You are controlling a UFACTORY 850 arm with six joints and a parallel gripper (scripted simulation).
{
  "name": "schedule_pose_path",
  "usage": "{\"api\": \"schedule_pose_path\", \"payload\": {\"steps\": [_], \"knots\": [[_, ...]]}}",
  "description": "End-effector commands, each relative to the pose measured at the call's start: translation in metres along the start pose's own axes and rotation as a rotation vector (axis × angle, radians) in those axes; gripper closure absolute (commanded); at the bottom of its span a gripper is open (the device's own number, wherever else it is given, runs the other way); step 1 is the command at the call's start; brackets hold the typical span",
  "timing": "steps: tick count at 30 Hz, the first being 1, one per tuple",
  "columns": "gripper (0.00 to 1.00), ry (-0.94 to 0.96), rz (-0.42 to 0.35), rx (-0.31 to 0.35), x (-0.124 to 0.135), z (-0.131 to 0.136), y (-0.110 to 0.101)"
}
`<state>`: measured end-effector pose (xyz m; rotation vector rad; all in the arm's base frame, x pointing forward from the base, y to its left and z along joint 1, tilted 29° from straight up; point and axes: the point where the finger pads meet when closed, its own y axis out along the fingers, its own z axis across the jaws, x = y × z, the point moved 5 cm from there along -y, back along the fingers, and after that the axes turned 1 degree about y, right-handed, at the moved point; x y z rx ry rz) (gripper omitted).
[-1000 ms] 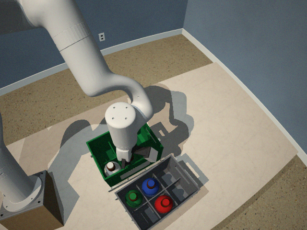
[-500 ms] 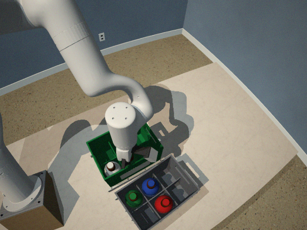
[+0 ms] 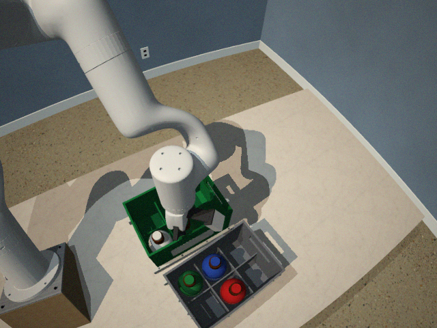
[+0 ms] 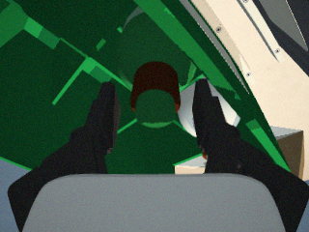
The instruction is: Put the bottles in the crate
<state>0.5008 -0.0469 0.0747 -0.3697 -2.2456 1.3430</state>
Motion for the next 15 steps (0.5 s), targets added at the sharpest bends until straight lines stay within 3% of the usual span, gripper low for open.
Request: {"api": "schedule_pose_path", "payload": {"steps": [1, 5, 15], "knots": [[0.35, 0.0, 0.002, -0.001, -0.001, 0.0, -0.001], [0.35, 0.0, 0.002, -0.001, -0.001, 0.0, -0.001], [0.35, 0.0, 0.002, 0.0, -0.001, 0.0, -0.027]]}}
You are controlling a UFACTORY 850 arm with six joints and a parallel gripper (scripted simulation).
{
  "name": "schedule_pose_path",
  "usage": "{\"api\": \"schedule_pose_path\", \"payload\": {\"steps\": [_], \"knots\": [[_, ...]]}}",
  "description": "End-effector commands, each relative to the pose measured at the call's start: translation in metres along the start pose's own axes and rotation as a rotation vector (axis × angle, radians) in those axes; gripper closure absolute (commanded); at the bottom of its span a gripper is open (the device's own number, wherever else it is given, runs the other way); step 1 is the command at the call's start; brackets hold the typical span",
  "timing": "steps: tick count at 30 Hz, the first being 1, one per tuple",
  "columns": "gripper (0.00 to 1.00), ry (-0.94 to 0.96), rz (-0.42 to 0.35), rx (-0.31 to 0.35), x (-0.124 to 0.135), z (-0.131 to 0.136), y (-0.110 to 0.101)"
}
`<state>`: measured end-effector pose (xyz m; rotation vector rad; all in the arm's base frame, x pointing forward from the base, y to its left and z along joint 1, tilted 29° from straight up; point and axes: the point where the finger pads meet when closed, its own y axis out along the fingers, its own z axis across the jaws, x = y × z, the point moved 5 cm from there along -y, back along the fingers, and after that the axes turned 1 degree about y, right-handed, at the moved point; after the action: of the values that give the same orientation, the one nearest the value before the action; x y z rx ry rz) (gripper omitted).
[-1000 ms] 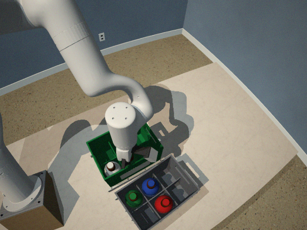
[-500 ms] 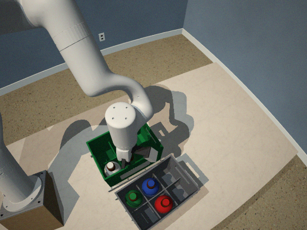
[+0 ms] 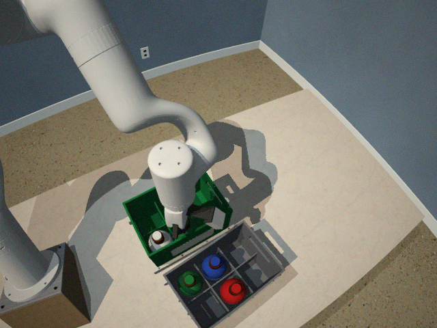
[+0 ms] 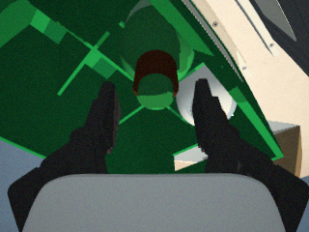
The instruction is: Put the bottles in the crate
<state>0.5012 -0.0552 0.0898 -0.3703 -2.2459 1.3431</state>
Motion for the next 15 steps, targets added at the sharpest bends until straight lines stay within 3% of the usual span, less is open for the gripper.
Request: {"api": "schedule_pose_path", "payload": {"steps": [1, 15], "knots": [[0.35, 0.0, 0.001, 0.0, -0.001, 0.0, -0.013], [0.35, 0.0, 0.001, 0.0, -0.001, 0.0, -0.045]]}}
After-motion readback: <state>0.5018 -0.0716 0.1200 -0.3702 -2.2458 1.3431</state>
